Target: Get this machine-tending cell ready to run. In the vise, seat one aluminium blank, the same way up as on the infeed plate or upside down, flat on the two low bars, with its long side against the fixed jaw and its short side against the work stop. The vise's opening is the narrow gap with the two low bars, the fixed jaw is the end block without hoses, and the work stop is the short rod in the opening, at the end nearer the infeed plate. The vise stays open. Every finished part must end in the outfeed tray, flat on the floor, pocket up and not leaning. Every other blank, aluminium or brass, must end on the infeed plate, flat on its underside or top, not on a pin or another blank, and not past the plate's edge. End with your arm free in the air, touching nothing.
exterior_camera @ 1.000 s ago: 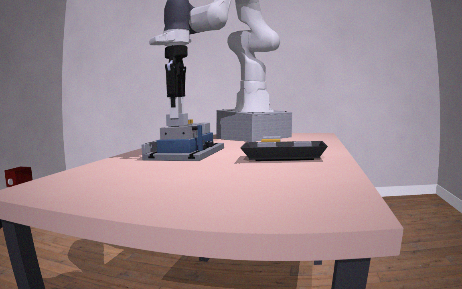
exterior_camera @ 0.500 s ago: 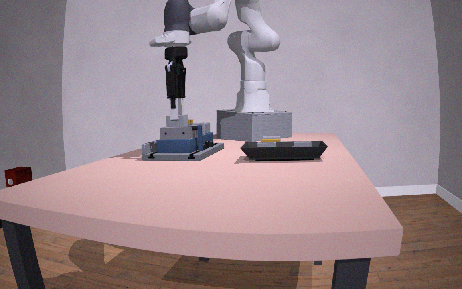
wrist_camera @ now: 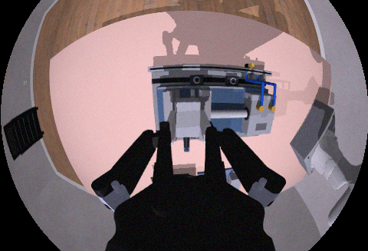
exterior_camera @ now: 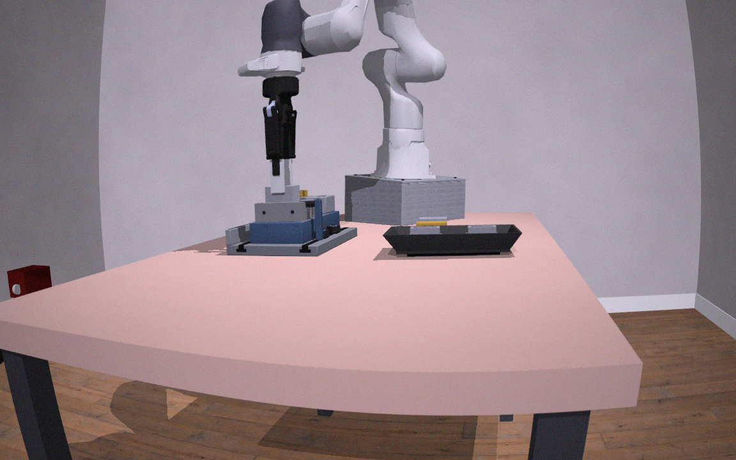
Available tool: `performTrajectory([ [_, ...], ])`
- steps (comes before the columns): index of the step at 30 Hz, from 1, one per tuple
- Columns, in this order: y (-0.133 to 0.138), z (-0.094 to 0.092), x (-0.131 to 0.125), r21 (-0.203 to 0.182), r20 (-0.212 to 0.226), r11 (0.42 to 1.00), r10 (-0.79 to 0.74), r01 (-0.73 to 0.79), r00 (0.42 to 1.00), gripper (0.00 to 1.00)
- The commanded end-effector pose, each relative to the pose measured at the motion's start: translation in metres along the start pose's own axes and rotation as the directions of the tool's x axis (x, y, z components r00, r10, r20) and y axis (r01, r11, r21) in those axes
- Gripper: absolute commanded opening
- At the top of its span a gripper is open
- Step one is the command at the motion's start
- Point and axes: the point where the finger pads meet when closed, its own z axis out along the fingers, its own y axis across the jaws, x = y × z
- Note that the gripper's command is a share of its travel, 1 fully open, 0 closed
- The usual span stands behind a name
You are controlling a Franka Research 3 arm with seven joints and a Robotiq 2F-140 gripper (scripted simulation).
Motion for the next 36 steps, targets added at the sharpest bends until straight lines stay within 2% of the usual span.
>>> performTrajectory([
  [1,-0.0013,0.0008,-0.0001,0.006,0.001,1.0,0.001,-0.001,1.0,0.0],
  [36,-0.0012,0.0077,-0.0002,0.006,0.001,1.0,0.001,-0.001,1.0,0.0],
])
